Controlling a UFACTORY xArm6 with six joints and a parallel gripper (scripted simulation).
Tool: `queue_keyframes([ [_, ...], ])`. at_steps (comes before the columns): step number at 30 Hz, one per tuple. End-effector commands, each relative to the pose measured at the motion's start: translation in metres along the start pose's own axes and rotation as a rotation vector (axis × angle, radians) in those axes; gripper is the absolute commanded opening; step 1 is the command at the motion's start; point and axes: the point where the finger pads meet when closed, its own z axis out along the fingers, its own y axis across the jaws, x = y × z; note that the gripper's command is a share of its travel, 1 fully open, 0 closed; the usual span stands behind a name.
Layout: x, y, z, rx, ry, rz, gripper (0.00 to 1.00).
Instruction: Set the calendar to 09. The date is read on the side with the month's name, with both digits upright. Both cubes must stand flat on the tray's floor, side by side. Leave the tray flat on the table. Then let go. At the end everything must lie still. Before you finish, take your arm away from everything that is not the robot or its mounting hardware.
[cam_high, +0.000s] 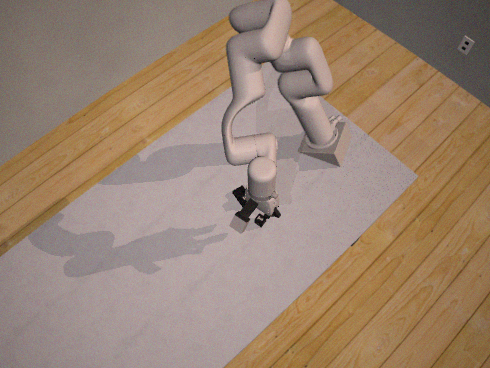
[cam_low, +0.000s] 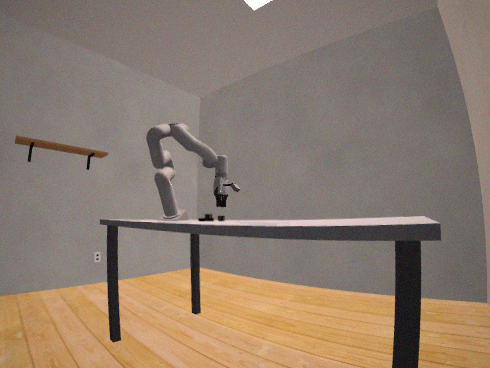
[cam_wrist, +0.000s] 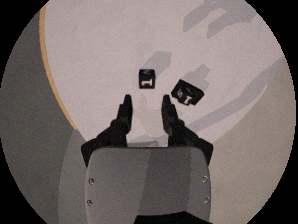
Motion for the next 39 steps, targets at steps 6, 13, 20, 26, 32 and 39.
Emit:
queue_keyframes([
  [6,0.0024,0.0023,-0.0031,-0.008,0.058,0.006,0.47],
  [13,0.0009,0.0020,-0.0032,-0.007,0.201,0.005,0.47],
  [20,-0.0038,0.0000,-0.0032,0.000,0.245,0.001,0.47],
  [26,-0.0024,0.0024,-0.0027,-0.012,0.310,0.007,0.47],
  [32,-0.0026,0.0029,-0.0025,-0.014,0.392,0.008,0.47],
  [39,-0.0062,0.0000,-0.0023,0.000,0.482,0.001,0.47],
])
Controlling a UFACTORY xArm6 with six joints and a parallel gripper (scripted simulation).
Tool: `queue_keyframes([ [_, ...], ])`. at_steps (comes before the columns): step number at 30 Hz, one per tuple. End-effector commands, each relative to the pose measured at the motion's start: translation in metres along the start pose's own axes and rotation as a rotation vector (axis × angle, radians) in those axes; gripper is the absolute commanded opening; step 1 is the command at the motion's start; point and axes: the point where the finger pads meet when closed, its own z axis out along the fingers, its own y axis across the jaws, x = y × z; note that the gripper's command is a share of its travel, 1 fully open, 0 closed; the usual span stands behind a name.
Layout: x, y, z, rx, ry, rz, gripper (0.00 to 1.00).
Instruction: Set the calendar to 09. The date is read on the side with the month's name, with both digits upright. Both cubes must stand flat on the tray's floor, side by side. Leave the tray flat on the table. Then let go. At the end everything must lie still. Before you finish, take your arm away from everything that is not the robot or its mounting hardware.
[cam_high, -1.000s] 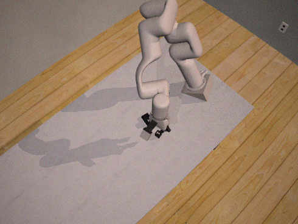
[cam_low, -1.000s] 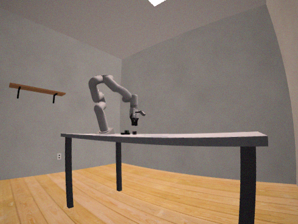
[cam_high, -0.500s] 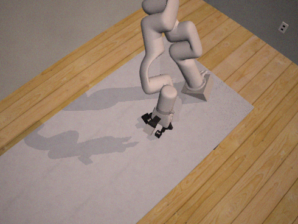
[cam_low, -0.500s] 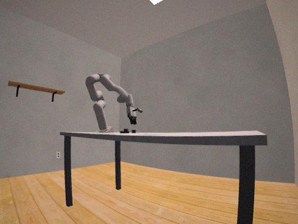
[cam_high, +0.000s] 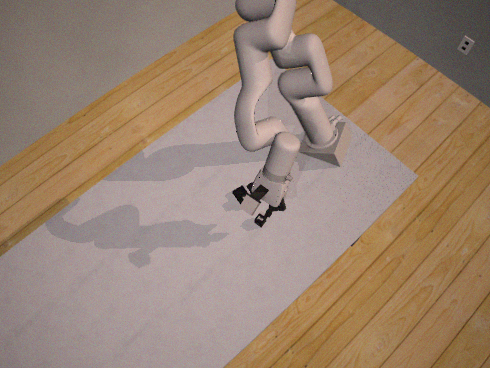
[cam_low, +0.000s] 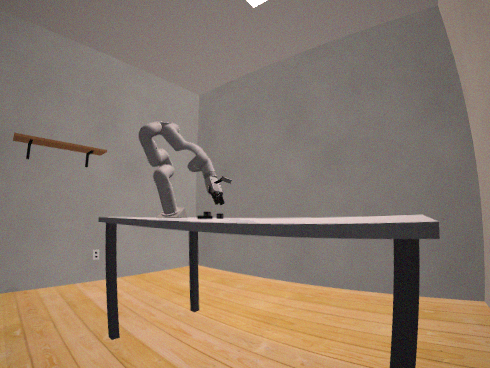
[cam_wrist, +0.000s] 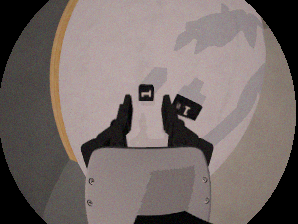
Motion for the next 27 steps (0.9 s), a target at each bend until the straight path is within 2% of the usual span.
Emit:
queue_keyframes([
  [1,-0.0010,-0.0009,-0.0010,0.003,0.064,0.004,0.47],
  [10,-0.0027,-0.0003,-0.0007,-0.002,0.080,0.004,0.47],
  [22,-0.0047,0.0000,-0.0001,-0.004,0.278,0.004,0.47],
  [27,-0.0047,-0.0009,-0.0006,0.003,0.303,0.004,0.47],
])
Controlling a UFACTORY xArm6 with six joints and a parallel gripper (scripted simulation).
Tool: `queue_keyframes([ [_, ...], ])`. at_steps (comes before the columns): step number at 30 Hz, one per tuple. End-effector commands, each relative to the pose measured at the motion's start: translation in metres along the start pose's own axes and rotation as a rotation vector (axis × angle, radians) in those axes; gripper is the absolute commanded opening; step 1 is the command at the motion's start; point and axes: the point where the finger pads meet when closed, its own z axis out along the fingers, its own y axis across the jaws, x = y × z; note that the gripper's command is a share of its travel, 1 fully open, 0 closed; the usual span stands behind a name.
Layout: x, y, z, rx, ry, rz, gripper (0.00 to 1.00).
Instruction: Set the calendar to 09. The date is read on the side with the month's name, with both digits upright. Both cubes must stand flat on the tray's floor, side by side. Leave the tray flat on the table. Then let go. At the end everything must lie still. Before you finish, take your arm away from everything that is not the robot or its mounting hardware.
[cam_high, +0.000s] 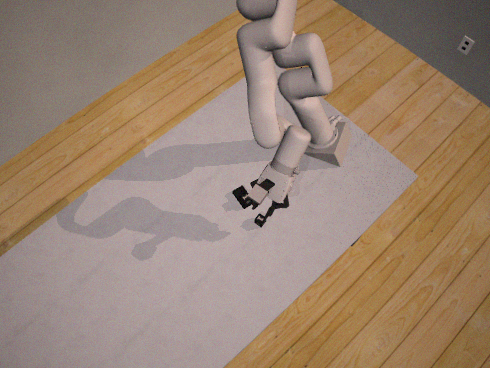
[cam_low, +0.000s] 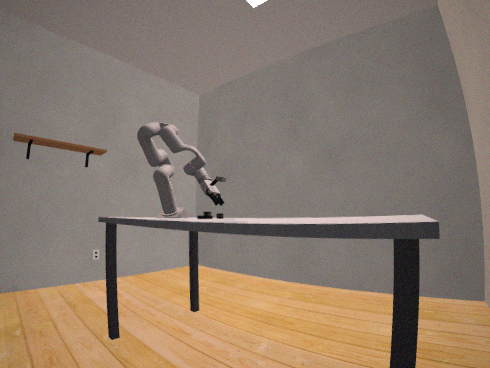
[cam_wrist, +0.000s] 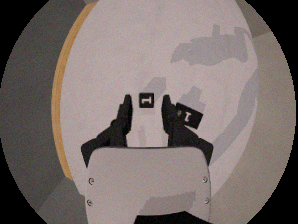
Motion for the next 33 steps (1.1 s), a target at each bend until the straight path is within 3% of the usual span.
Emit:
queue_keyframes([
  [1,-0.0002,-0.0001,-0.0002,0.003,0.049,0.007,0.47],
  [8,-0.0034,0.0016,0.0009,-0.007,0.077,0.004,0.47],
  [13,-0.0061,0.0037,0.0024,-0.019,0.188,0.001,0.47],
  [15,-0.0061,0.0037,0.0024,-0.019,0.188,0.001,0.47],
  [20,-0.0038,0.0001,0.0003,0.001,0.286,0.007,0.47],
  [33,-0.0062,-0.0002,0.0006,0.003,0.289,0.008,0.47],
])
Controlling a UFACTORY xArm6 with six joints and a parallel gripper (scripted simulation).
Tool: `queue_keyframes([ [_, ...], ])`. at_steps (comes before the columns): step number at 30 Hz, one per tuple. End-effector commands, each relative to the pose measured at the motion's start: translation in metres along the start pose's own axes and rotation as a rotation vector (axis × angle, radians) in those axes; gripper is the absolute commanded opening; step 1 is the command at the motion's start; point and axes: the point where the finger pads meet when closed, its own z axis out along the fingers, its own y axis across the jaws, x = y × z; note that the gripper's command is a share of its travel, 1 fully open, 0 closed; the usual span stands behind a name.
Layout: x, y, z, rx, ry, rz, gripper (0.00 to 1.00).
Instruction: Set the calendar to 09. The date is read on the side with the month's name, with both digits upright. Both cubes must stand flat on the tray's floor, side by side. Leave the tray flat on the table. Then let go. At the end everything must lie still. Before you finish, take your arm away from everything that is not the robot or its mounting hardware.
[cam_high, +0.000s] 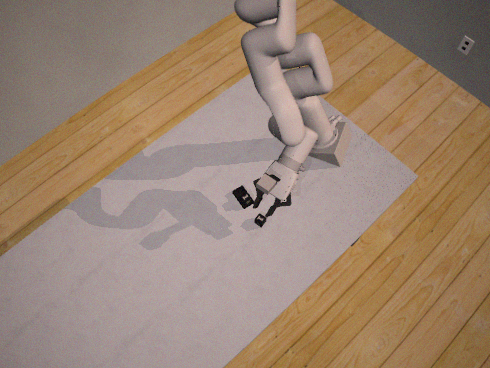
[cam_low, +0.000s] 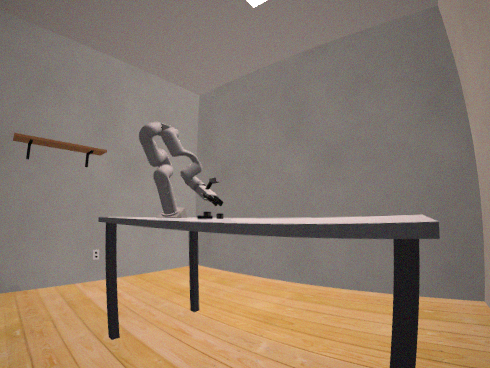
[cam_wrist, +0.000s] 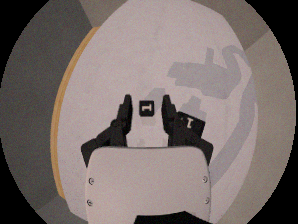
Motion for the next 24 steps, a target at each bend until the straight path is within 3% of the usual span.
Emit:
queue_keyframes([
  [1,0.001,0.000,0.000,0.000,0.002,0.001,0.47],
  [24,-0.010,0.000,0.008,0.000,0.002,0.001,0.47],
])
